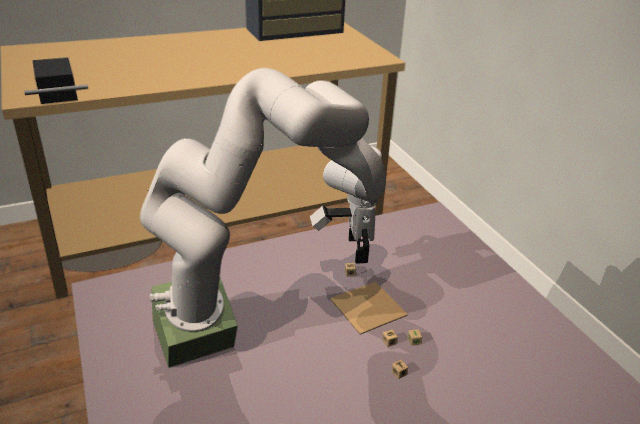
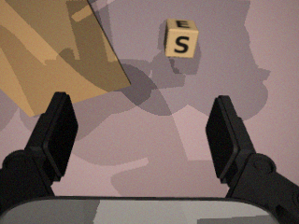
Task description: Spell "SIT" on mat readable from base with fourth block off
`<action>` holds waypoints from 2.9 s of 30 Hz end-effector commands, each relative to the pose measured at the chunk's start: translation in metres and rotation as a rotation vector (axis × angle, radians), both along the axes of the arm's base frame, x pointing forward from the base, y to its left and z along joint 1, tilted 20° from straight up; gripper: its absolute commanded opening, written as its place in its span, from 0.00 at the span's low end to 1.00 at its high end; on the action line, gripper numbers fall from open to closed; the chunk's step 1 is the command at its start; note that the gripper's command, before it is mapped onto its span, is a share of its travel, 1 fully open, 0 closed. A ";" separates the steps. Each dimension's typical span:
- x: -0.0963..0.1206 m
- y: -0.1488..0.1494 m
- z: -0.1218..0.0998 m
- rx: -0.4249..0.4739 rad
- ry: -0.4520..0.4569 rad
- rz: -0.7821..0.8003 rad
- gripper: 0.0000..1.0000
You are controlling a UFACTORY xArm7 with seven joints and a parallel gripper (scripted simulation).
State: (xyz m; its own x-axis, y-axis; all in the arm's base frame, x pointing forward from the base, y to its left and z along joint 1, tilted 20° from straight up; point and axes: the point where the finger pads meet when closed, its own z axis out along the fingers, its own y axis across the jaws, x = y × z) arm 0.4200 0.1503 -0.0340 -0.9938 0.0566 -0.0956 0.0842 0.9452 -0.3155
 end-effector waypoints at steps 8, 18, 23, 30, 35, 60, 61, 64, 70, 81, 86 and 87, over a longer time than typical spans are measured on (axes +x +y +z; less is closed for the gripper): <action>-0.006 0.030 -0.015 -0.009 -0.018 -0.035 0.63; -0.006 0.030 -0.015 -0.009 -0.018 -0.035 0.63; -0.006 0.030 -0.015 -0.009 -0.018 -0.035 0.63; -0.006 0.030 -0.015 -0.009 -0.018 -0.035 0.63; -0.006 0.030 -0.015 -0.009 -0.018 -0.035 0.63; -0.004 0.025 -0.031 -0.009 -0.018 -0.035 0.63; -0.004 0.024 -0.032 -0.009 -0.018 -0.035 0.63; -0.004 0.024 -0.033 -0.009 -0.018 -0.035 0.63; -0.003 0.020 -0.043 -0.009 -0.018 -0.035 0.63; -0.002 0.016 -0.055 -0.009 -0.018 -0.035 0.63; -0.002 0.015 -0.059 -0.009 -0.018 -0.035 0.63; -0.002 0.014 -0.060 -0.009 -0.018 -0.035 0.63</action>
